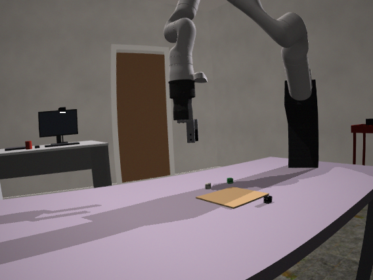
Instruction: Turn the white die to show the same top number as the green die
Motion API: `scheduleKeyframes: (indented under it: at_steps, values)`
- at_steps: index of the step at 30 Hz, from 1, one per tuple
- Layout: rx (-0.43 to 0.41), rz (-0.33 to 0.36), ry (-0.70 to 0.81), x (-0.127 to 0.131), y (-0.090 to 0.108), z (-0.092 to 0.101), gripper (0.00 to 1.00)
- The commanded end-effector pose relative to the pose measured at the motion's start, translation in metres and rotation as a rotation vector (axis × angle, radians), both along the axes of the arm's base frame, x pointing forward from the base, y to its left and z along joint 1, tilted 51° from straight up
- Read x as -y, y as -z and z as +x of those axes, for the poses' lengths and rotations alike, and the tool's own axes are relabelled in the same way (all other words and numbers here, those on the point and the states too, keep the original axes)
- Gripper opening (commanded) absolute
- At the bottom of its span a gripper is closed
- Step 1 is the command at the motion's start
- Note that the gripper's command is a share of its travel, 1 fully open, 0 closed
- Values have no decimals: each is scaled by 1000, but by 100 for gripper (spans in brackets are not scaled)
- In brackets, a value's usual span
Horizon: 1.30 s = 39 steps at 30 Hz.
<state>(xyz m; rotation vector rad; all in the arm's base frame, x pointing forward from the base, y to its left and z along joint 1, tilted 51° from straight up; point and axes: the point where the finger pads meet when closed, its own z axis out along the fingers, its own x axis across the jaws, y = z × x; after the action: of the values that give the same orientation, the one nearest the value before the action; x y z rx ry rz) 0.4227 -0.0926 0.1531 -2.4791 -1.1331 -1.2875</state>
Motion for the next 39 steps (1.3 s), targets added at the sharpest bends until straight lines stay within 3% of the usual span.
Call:
scheduleKeyframes:
  at_steps: [1,11,39]
  values:
    - [-2,-9,-3,0,3,-1,100]
    - [-2,-9,-3,-4,11,6,100]
    - [-2,-9,-2,-30,59,50,100]
